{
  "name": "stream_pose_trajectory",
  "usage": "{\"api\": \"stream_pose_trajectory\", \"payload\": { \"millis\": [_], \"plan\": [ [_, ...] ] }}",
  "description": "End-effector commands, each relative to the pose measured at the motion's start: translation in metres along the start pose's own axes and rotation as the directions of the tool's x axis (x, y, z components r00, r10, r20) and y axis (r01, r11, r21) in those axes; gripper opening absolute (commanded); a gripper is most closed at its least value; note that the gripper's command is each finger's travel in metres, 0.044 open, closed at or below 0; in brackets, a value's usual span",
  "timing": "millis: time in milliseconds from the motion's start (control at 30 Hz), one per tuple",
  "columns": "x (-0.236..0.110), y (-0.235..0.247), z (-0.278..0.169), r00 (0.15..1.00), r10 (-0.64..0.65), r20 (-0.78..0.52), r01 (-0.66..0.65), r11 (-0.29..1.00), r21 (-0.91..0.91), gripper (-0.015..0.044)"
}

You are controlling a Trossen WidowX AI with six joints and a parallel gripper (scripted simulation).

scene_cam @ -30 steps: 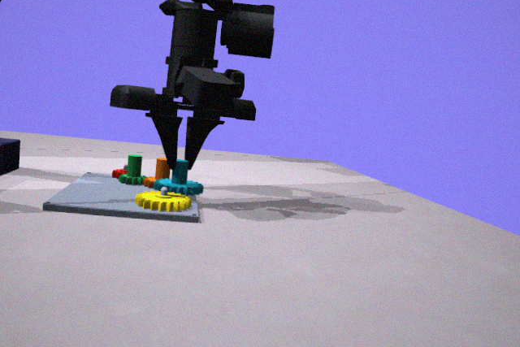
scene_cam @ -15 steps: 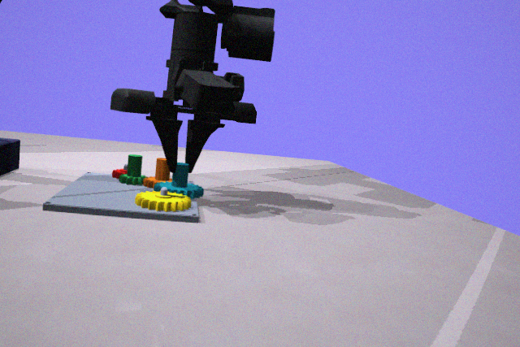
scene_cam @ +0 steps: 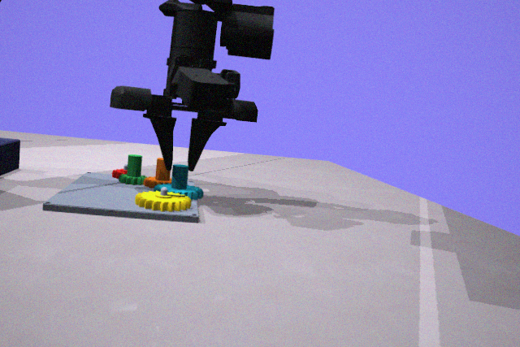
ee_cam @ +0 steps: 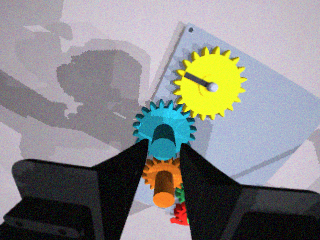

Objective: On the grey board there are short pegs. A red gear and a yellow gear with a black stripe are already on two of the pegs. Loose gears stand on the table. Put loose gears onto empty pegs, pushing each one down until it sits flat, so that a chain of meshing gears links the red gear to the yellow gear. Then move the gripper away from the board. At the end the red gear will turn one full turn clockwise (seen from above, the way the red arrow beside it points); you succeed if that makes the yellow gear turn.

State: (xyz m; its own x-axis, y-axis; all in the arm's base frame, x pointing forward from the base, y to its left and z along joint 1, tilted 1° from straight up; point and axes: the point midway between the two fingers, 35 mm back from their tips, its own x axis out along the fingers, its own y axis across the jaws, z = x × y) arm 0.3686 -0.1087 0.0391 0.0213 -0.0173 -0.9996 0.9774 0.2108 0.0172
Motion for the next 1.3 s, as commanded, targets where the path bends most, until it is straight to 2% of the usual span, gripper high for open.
{"api": "stream_pose_trajectory", "payload": {
  "millis": [0, 167, 267, 300, 433, 633, 667, 1267],
  "plan": [
    [-0.009, 0.001, 0.000, 1.000, 0.003, 0.000, -0.003, 1.000, -0.008, 0.0140],
    [-0.040, 0.001, 0.000, 1.000, 0.003, 0.000, -0.003, 1.000, -0.008, 0.0140],
    [-0.045, 0.001, 0.000, 1.000, 0.003, 0.000, -0.003, 1.000, -0.008, 0.0140],
    [-0.042, 0.001, 0.001, 1.000, 0.003, 0.002, -0.003, 1.000, -0.004, 0.0166],
    [-0.086, -0.003, -0.001, 1.000, 0.002, 0.001, -0.002, 1.000, -0.004, 0.0271],
    [-0.089, -0.003, -0.001, 1.000, 0.002, 0.001, -0.002, 1.000, -0.004, 0.0429],
    [-0.089, -0.003, -0.001, 1.000, 0.002, 0.001, -0.002, 1.000, -0.004, 0.0440],
    [-0.089, -0.003, -0.001, 1.000, 0.002, 0.001, -0.002, 1.000, -0.004, 0.0440]
  ]
}}
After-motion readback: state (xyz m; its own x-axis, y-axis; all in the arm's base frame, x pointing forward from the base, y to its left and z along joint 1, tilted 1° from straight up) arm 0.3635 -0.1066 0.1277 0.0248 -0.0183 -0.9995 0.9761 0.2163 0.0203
